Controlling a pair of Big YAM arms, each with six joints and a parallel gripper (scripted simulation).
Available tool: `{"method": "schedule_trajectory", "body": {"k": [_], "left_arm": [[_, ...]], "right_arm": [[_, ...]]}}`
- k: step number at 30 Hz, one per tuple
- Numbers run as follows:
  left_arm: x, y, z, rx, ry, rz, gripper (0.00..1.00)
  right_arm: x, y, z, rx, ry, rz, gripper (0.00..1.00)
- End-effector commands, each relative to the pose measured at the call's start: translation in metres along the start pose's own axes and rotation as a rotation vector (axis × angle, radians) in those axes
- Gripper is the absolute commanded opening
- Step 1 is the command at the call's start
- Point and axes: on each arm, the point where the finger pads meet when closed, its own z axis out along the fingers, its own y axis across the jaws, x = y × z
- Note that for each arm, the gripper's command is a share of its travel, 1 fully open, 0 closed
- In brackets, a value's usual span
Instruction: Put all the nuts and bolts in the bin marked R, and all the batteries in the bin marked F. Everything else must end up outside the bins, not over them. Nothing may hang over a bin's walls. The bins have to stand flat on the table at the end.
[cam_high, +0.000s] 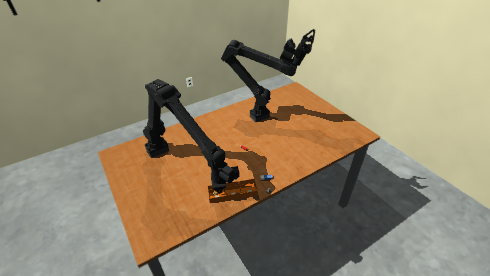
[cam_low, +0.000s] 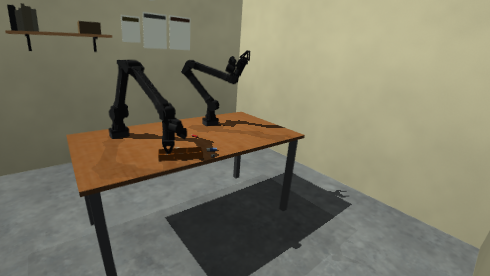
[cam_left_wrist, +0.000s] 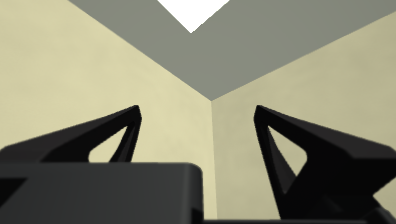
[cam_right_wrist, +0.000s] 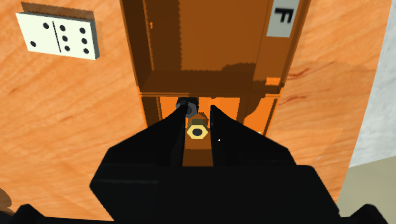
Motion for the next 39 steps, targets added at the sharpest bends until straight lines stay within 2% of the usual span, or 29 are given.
{"method": "schedule_trajectory", "body": {"k": [1, 12, 13, 22, 27, 30, 36, 39], "left_arm": [[-0.011, 0.004, 0.001, -0.006, -0.032, 0.016, 1.0], [-0.011, 0.004, 0.001, -0.006, -0.032, 0.016, 1.0], [-0.011, 0.004, 0.001, -0.006, -0.032, 0.016, 1.0], [-0.011, 0.004, 0.001, -0.006, -0.032, 0.016, 1.0], [-0.011, 0.004, 0.001, -0.006, -0.032, 0.016, 1.0], [-0.011, 0.004, 0.001, -0.006, -0.032, 0.016, 1.0], [-0.011, 0.004, 0.001, -0.006, -0.032, 0.016, 1.0], [-0.011, 0.004, 0.001, -0.006, -0.032, 0.016, 1.0]], "right_arm": [[-0.007, -0.001, -0.016, 0.031, -0.028, -0.005, 0.21], [-0.008, -0.008, -0.013, 0.028, -0.024, -0.001, 0.21], [-0.008, 0.0, -0.016, 0.033, -0.03, -0.005, 0.21], [-0.007, 0.001, -0.015, 0.033, -0.03, -0.003, 0.21], [-0.007, -0.007, -0.012, 0.028, -0.024, -0.001, 0.21], [-0.004, 0.006, -0.018, 0.016, -0.016, -0.003, 0.21], [-0.018, -0.012, -0.044, 0.055, -0.048, -0.003, 0.21], [-0.018, -0.012, -0.048, 0.056, -0.048, -0.003, 0.21]]}}
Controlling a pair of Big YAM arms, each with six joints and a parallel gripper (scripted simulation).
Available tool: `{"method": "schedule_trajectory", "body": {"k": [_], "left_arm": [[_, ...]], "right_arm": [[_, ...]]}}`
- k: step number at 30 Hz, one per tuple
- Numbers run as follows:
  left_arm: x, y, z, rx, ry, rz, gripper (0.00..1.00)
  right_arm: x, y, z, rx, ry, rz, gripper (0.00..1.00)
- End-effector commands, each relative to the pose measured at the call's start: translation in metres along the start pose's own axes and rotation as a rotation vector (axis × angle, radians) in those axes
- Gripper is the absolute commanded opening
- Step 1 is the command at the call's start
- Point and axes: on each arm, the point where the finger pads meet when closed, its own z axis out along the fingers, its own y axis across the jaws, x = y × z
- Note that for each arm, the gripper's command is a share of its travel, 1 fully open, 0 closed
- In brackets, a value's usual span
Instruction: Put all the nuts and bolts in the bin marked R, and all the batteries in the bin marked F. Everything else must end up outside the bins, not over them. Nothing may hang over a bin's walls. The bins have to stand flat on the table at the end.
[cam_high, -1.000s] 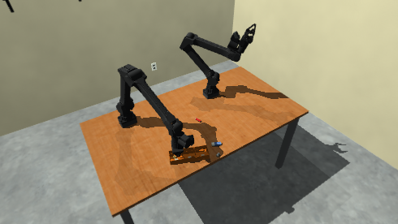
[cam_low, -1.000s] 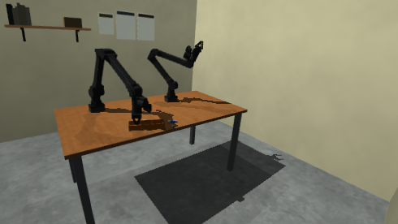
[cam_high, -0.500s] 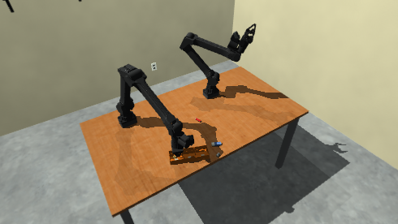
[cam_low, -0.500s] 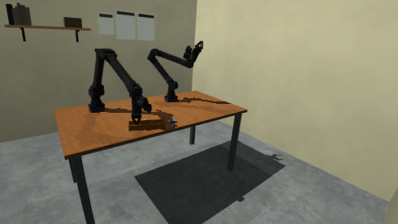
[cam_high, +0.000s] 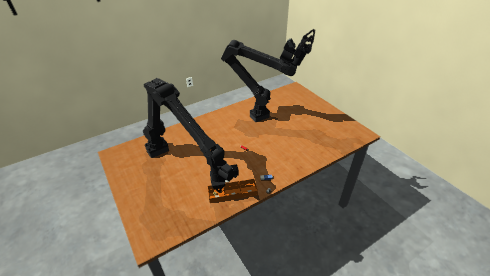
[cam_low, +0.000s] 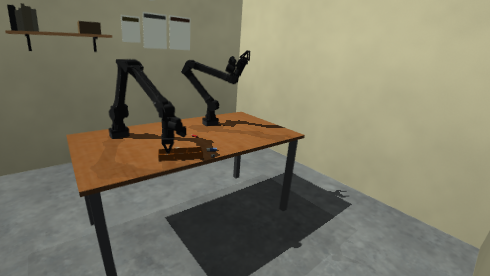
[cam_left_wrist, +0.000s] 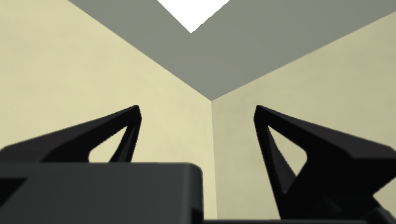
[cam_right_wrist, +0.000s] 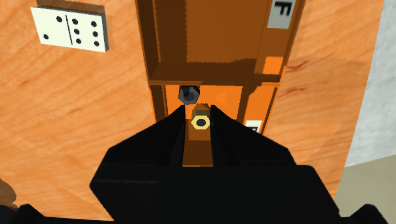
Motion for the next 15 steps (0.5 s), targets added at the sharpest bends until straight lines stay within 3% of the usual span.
{"method": "schedule_trajectory", "body": {"k": [1, 5, 15], "left_arm": [[-0.011, 0.004, 0.001, -0.006, -0.032, 0.016, 1.0], [-0.011, 0.004, 0.001, -0.006, -0.032, 0.016, 1.0], [-0.011, 0.004, 0.001, -0.006, -0.032, 0.016, 1.0]], "right_arm": [[-0.02, -0.015, -0.04, 0.054, -0.046, -0.003, 0.21], [-0.02, -0.014, -0.036, 0.045, -0.039, -0.003, 0.21], [-0.021, -0.015, -0.054, 0.055, -0.047, -0.003, 0.21]]}}
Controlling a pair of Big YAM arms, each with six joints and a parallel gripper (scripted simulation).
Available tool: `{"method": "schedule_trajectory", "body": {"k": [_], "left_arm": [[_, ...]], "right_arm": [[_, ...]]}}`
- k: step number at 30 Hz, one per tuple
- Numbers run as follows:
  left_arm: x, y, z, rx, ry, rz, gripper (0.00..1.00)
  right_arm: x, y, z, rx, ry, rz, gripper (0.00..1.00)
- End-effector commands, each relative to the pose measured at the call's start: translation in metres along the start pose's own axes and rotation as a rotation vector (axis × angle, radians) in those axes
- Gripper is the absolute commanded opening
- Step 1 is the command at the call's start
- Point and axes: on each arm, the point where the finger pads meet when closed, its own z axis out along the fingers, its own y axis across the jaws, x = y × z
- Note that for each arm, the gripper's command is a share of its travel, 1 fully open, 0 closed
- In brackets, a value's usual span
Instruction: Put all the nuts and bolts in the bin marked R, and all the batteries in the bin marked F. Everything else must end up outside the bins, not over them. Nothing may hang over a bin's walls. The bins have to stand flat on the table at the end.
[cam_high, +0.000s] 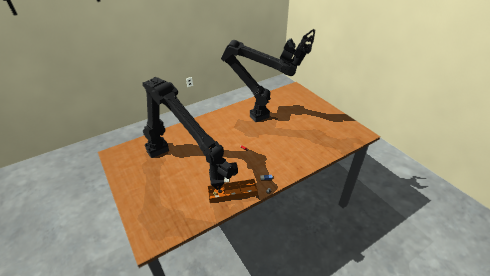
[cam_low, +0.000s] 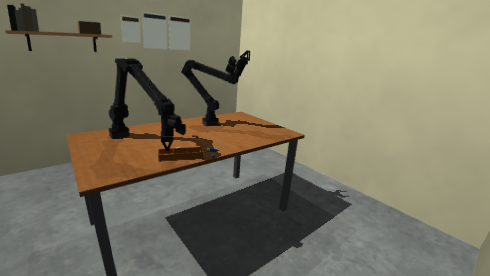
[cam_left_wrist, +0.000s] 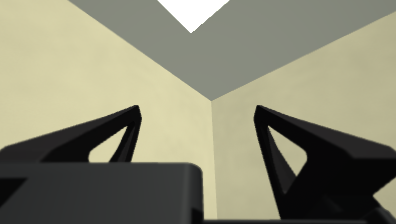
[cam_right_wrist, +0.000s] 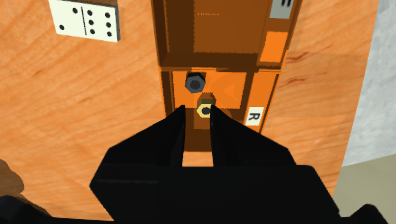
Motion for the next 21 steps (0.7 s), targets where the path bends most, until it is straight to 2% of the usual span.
{"method": "schedule_trajectory", "body": {"k": [1, 3, 6, 7, 8, 13, 16, 21], "left_arm": [[-0.011, 0.004, 0.001, -0.006, -0.032, 0.016, 1.0], [-0.011, 0.004, 0.001, -0.006, -0.032, 0.016, 1.0], [-0.011, 0.004, 0.001, -0.006, -0.032, 0.016, 1.0], [-0.011, 0.004, 0.001, -0.006, -0.032, 0.016, 1.0], [-0.011, 0.004, 0.001, -0.006, -0.032, 0.016, 1.0], [-0.011, 0.004, 0.001, -0.006, -0.032, 0.016, 1.0], [-0.011, 0.004, 0.001, -0.006, -0.032, 0.016, 1.0], [-0.011, 0.004, 0.001, -0.006, -0.032, 0.016, 1.0]], "right_arm": [[-0.024, -0.019, -0.039, 0.061, -0.052, -0.003, 0.21], [-0.023, -0.019, -0.029, 0.045, -0.039, -0.002, 0.21], [-0.023, -0.019, -0.028, 0.044, -0.038, -0.002, 0.21], [-0.024, -0.02, -0.047, 0.065, -0.054, -0.002, 0.21], [-0.024, -0.02, -0.052, 0.065, -0.055, -0.002, 0.21], [-0.024, -0.02, -0.058, 0.065, -0.055, -0.002, 0.21], [-0.023, -0.019, -0.041, 0.04, -0.035, -0.002, 0.21], [-0.023, -0.019, -0.04, 0.039, -0.034, -0.003, 0.21]]}}
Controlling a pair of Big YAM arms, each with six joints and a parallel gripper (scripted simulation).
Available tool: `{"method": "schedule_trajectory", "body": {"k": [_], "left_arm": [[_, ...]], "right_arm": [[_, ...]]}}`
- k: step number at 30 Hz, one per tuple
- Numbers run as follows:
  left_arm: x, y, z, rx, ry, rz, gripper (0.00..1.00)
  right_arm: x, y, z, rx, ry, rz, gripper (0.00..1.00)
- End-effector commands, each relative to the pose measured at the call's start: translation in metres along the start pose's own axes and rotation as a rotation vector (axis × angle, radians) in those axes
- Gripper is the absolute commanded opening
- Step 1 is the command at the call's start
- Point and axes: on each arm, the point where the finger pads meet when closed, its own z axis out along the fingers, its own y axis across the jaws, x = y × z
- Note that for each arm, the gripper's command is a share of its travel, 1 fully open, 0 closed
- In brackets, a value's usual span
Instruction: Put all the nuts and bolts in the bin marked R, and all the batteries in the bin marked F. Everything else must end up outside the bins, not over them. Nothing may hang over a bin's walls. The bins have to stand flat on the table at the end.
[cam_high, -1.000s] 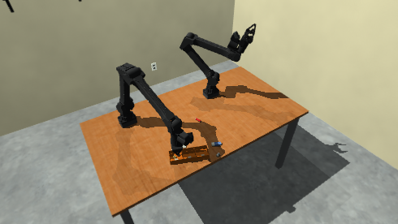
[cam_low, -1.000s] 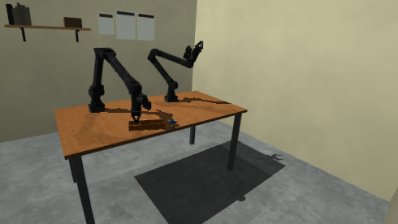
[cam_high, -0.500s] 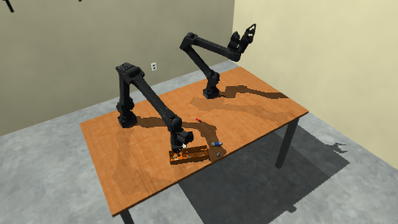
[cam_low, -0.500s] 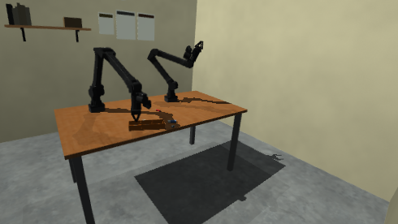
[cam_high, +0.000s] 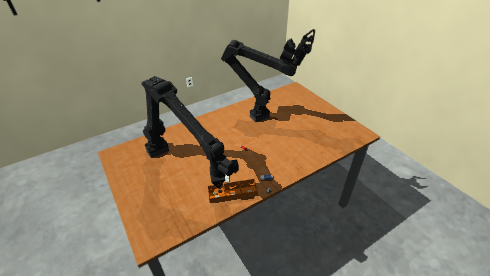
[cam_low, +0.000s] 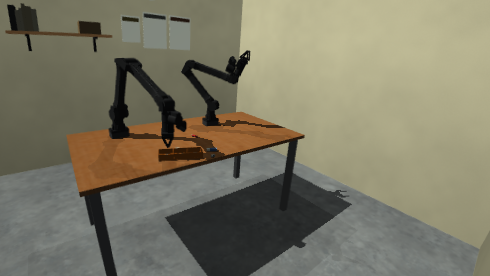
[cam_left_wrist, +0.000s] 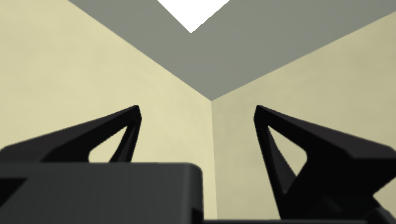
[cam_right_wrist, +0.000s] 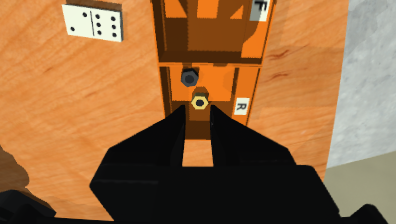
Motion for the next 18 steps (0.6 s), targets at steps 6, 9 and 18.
{"method": "schedule_trajectory", "body": {"k": [6, 9, 18], "left_arm": [[-0.0108, 0.0044, 0.0008, -0.006, -0.032, 0.016, 1.0], [-0.0108, 0.0044, 0.0008, -0.006, -0.032, 0.016, 1.0], [-0.0108, 0.0044, 0.0008, -0.006, -0.032, 0.016, 1.0]], "right_arm": [[-0.019, -0.0138, -0.0176, 0.03, -0.026, -0.002, 0.21], [-0.019, -0.0136, -0.0169, 0.029, -0.026, -0.002, 0.21], [-0.0192, -0.0138, -0.0163, 0.031, -0.028, -0.002, 0.21]]}}
